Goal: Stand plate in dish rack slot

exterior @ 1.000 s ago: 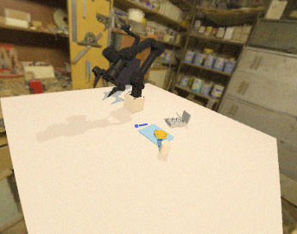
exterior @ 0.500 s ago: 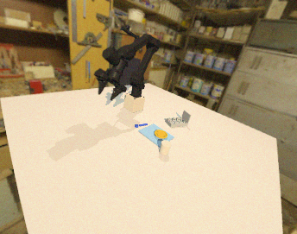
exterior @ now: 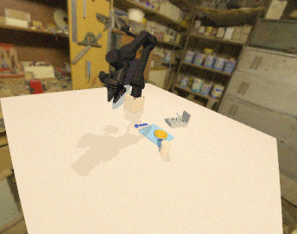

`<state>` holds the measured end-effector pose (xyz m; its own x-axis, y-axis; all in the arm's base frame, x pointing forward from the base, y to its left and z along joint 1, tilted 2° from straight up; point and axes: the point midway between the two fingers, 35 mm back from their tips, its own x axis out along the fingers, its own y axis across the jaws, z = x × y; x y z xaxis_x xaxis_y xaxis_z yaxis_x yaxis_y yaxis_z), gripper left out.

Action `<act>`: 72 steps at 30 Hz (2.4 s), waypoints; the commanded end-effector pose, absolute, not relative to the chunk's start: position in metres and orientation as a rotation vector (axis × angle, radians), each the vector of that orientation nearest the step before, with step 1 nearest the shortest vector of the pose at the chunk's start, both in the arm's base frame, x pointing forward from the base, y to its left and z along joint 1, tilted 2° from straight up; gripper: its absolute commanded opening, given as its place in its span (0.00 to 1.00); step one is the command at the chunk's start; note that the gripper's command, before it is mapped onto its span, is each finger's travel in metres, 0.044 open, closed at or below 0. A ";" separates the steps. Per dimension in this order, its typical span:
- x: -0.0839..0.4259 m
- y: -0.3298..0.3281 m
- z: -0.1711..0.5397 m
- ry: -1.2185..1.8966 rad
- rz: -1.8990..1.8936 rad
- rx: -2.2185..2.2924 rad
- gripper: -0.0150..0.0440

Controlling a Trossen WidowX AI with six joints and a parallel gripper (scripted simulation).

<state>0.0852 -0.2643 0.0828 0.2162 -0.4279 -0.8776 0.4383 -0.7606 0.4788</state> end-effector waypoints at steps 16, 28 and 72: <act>0.148 -0.256 0.076 0.543 -1.379 1.462 0.93; 0.188 -0.239 0.067 0.813 -1.169 1.236 0.93; 0.310 -0.138 0.027 1.474 -0.202 0.179 0.93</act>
<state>0.3006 -0.1477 0.0294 0.1022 -0.0285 -0.9944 0.3622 0.9321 0.0105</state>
